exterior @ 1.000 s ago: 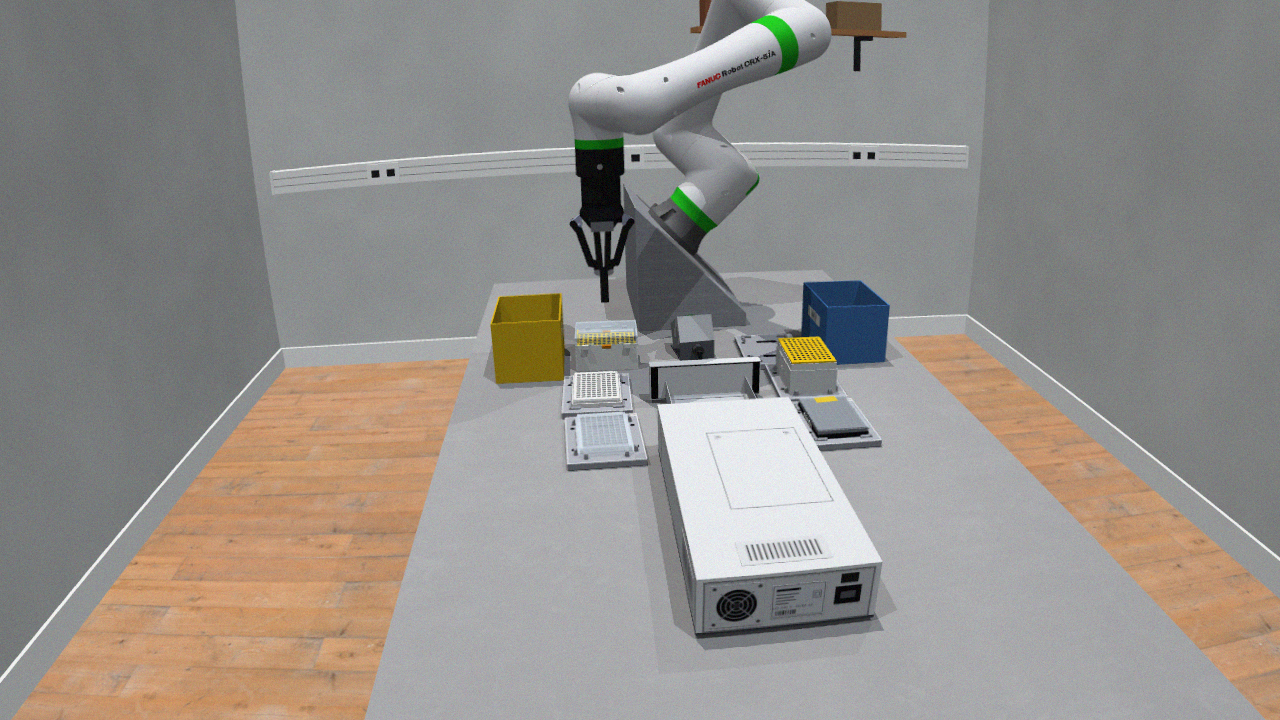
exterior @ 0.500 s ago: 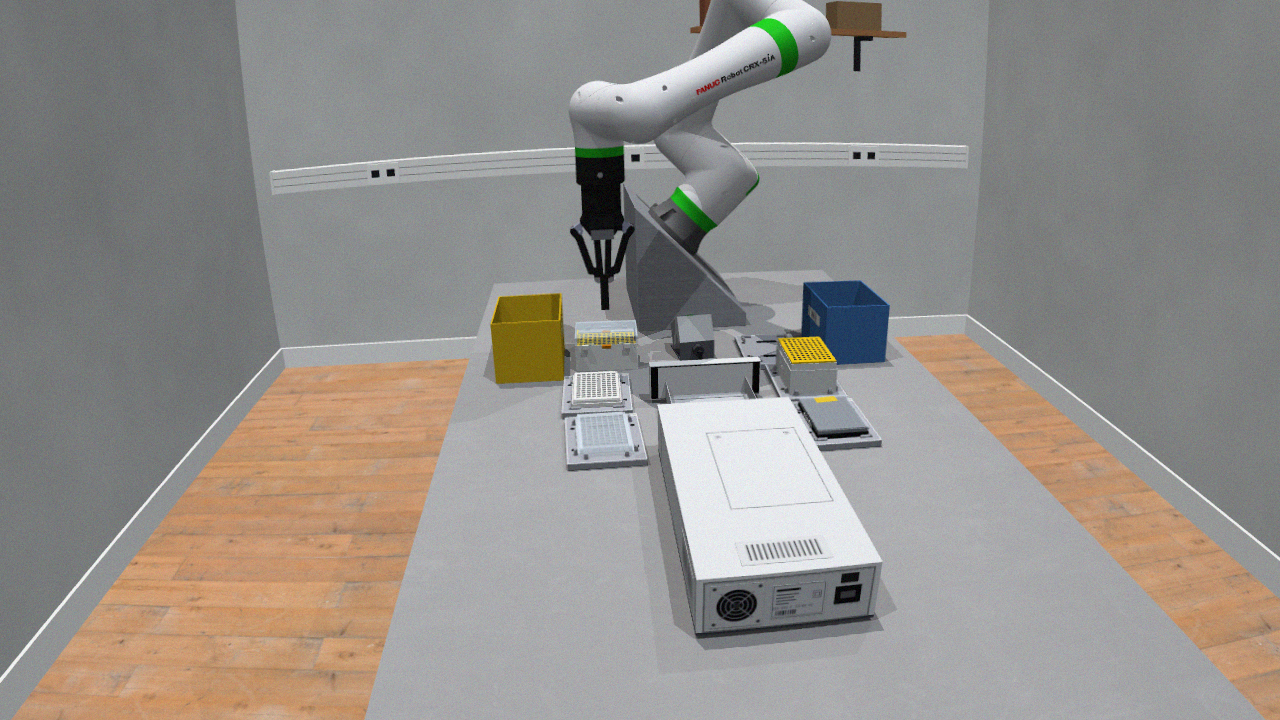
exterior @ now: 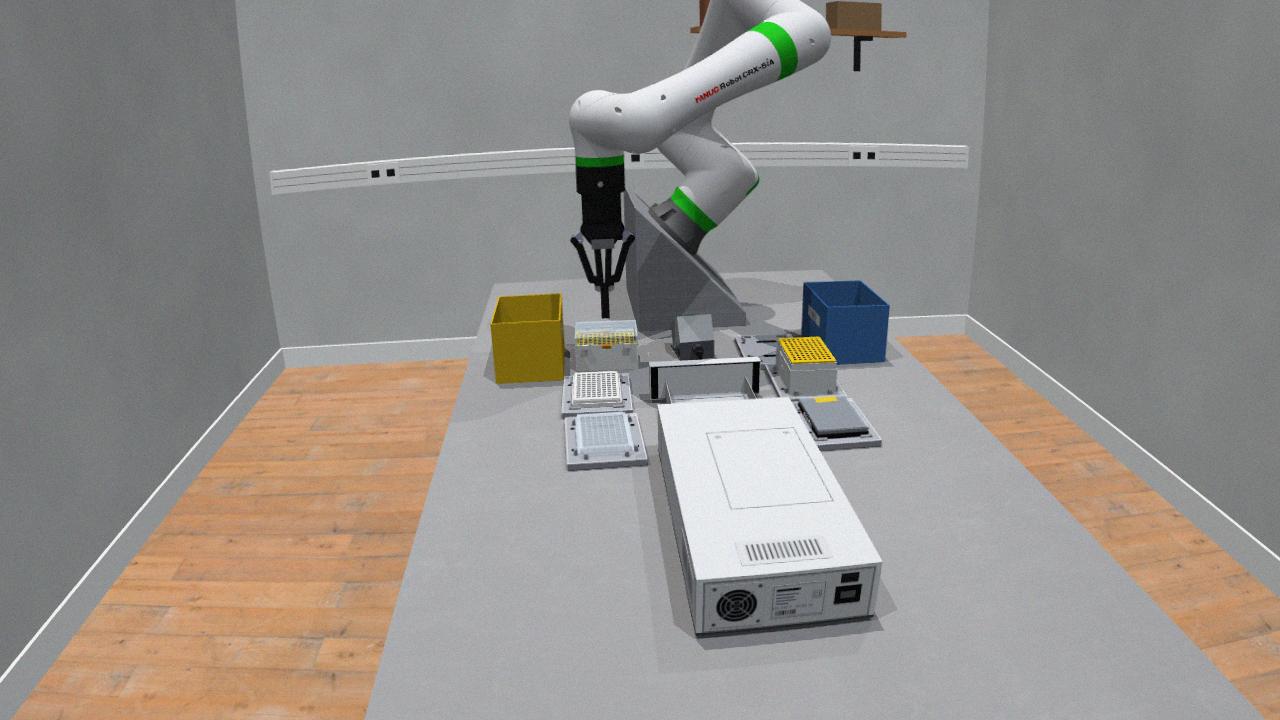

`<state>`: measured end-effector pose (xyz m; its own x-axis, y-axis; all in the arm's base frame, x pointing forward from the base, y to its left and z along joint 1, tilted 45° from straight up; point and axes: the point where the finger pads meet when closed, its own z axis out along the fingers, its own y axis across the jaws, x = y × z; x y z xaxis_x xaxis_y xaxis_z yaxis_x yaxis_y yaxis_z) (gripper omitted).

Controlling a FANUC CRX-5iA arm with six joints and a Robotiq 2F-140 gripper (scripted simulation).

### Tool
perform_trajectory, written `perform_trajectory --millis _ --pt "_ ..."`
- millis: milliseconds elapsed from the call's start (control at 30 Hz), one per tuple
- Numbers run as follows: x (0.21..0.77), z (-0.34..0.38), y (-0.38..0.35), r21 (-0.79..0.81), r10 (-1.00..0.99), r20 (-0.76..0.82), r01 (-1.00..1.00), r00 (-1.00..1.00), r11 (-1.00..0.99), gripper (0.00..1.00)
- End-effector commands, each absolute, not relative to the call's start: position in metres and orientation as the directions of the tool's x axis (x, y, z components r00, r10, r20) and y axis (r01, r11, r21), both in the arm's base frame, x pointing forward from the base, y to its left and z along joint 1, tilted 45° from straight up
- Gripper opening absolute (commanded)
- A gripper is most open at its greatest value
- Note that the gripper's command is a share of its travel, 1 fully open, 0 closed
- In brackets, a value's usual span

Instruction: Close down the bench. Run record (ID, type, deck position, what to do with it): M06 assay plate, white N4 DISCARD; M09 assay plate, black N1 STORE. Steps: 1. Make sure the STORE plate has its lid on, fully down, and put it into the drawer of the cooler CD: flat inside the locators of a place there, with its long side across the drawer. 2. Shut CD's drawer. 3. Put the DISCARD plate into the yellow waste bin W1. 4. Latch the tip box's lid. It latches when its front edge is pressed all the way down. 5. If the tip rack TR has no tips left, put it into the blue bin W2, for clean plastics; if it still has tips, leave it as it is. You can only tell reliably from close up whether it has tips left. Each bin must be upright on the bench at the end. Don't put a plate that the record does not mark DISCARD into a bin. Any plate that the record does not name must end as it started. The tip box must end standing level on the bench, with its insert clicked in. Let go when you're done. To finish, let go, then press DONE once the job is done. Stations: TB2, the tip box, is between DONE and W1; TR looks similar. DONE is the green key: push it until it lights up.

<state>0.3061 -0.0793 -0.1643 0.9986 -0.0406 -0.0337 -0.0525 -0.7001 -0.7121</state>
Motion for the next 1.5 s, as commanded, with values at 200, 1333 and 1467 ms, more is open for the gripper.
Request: perform_trajectory --millis 200,1333,1467 --pt "0.3065 -0.173 -0.0711 -0.711 -0.041 -0.033 -0.052 0.999 -0.701 0.1" --pt "0.3065 -0.1758 -0.0683 -0.711 -0.041 -0.033 -0.052 0.999 -0.701 0.1" --pt "0.3066 -0.1758 -0.0682 -0.711 -0.041 -0.033 -0.052 0.999 -0.701 0.1"
